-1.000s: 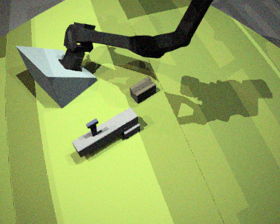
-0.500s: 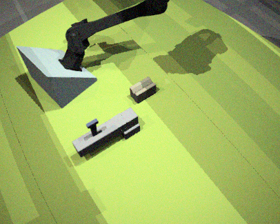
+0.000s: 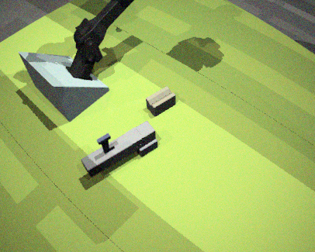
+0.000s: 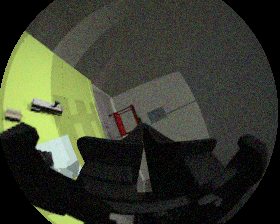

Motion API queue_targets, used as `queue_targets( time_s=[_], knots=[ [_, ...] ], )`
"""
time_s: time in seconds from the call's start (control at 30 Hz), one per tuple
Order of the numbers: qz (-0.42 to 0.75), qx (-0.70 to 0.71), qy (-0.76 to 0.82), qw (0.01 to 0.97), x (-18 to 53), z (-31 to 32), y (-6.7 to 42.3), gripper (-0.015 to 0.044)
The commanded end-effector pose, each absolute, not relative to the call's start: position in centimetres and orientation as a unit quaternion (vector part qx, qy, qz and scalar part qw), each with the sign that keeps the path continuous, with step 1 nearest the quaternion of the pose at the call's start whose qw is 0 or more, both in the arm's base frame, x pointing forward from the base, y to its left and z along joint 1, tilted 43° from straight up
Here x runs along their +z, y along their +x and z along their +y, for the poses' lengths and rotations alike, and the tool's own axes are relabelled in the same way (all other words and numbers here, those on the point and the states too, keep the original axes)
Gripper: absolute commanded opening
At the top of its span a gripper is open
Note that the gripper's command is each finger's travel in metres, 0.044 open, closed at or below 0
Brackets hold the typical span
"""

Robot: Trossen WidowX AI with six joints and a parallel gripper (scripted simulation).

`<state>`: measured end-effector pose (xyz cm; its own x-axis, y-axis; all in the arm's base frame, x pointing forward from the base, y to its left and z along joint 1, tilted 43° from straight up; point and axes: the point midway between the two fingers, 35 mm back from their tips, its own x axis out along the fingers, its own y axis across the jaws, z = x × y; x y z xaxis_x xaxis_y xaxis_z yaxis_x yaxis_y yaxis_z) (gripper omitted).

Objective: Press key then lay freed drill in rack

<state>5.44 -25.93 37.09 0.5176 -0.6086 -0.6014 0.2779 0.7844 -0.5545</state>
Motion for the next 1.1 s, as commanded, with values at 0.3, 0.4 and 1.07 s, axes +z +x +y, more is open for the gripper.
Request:
queue_targets(
  time_s=[0.3, 0.4, 1.07],
  knots=[
    [0.463, -0.029, -0.019, 0.886, 24.0, -28.0, 16.8, 0.0000],
    [0.490, 0.028, 0.029, 0.871, 20.5, -26.7, 19.8, 0.0000],
    [0.705, 0.266, 0.232, 0.614, 1.9, -9.4, 29.1, 0.0000]
  ],
)
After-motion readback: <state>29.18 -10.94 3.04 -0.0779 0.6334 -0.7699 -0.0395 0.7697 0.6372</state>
